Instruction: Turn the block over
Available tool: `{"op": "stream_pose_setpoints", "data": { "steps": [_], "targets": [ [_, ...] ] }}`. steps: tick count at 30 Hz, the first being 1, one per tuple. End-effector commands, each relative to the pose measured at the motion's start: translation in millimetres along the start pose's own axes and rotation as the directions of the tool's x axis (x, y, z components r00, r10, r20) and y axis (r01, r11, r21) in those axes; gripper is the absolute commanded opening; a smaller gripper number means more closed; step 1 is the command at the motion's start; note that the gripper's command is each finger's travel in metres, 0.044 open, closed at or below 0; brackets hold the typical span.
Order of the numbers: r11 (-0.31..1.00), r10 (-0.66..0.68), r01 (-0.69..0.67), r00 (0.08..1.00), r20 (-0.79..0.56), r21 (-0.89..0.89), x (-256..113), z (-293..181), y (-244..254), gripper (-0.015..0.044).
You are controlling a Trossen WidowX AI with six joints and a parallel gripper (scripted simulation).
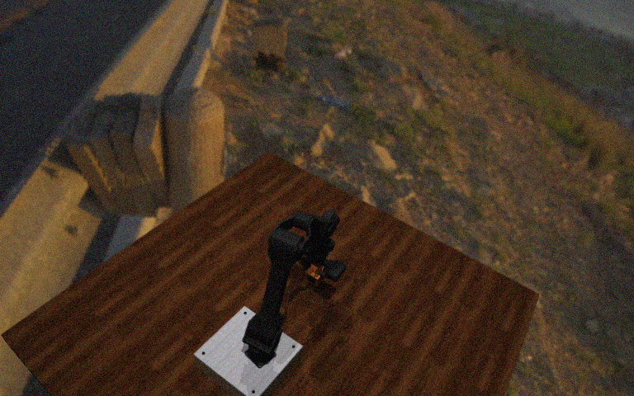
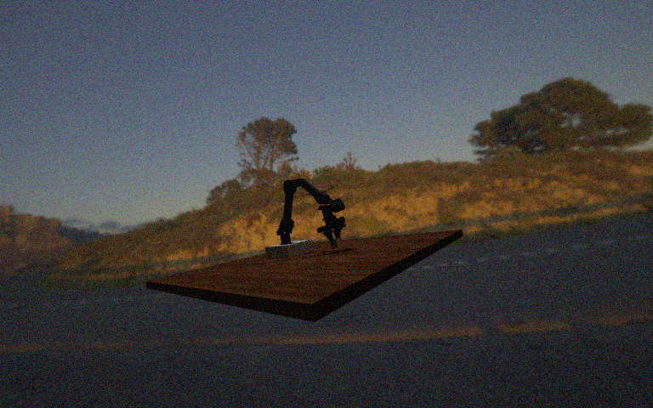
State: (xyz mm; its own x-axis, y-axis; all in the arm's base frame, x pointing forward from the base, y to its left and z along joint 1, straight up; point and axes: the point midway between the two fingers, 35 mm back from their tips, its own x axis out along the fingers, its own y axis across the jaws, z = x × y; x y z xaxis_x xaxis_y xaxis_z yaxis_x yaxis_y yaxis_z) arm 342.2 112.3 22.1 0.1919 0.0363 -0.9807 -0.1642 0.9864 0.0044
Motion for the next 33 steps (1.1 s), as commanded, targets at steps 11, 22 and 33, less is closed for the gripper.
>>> {"op": "stream_pose_setpoints", "data": {
  "steps": [11, 22, 33],
  "targets": [
    [1.0, -0.004, 0.004, 0.976, 0.217, 0.001, 0.8, -2.7, -0.1, 0.0],
    [1.0, -0.002, 0.0, 0.939, 0.344, 0.006, -2.1, -7.1, -0.7, 0.0],
    [1.0, -0.003, 0.003, 0.889, 0.457, -0.001, 18.5, -0.5, 1.5, 0.0]
  ]
}}
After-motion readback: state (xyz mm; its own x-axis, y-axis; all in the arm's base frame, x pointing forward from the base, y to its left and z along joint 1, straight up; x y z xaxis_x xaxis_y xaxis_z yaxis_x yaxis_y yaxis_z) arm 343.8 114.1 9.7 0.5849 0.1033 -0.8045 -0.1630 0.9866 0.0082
